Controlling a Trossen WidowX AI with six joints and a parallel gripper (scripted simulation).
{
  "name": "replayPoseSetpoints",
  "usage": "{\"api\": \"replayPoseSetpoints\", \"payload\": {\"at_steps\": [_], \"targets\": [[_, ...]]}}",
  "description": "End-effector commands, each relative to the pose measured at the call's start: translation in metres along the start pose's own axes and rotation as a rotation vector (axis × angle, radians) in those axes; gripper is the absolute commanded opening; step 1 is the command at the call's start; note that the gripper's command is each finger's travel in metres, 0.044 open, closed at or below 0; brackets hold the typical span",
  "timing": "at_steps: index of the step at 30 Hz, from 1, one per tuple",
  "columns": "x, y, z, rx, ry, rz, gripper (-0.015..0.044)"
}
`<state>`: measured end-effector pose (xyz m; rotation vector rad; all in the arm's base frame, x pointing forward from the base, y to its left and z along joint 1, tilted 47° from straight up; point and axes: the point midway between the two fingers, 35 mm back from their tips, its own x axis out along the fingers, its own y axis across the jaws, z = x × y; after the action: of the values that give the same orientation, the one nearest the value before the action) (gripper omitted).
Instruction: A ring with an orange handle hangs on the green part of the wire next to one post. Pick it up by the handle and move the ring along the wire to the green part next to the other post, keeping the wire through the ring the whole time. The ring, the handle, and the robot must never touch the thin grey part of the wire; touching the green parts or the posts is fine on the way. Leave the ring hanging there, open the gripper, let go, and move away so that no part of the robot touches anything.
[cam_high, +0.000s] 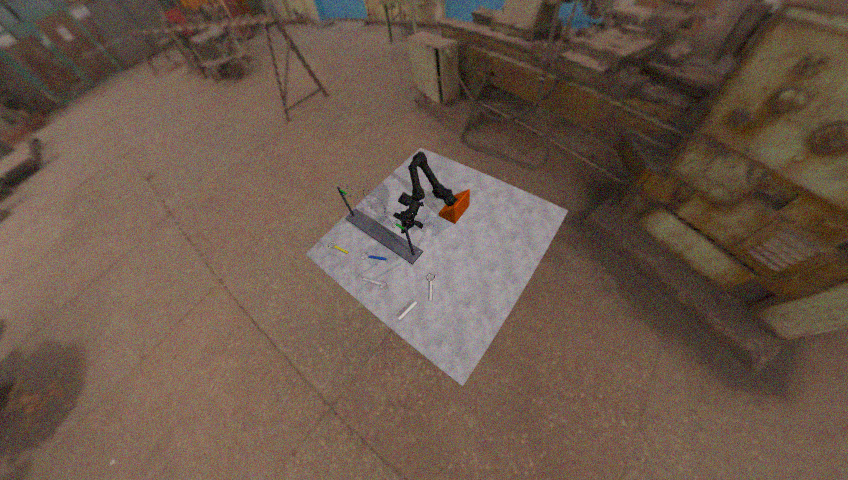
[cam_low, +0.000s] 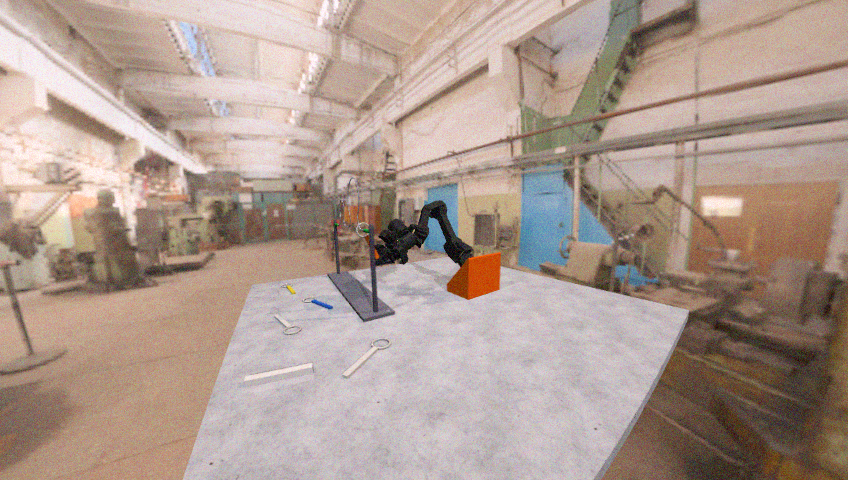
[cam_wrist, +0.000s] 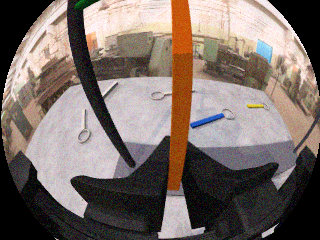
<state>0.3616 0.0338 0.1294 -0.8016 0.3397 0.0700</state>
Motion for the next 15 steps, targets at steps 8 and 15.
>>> {"api": "replayPoseSetpoints", "payload": {"at_steps": [8,15], "targets": [[0.001,0.013,-0.001,0.006,0.001,0.002,-0.0150],[0.002,0.020,-0.001,0.006,0.000,0.002,-0.0150]]}}
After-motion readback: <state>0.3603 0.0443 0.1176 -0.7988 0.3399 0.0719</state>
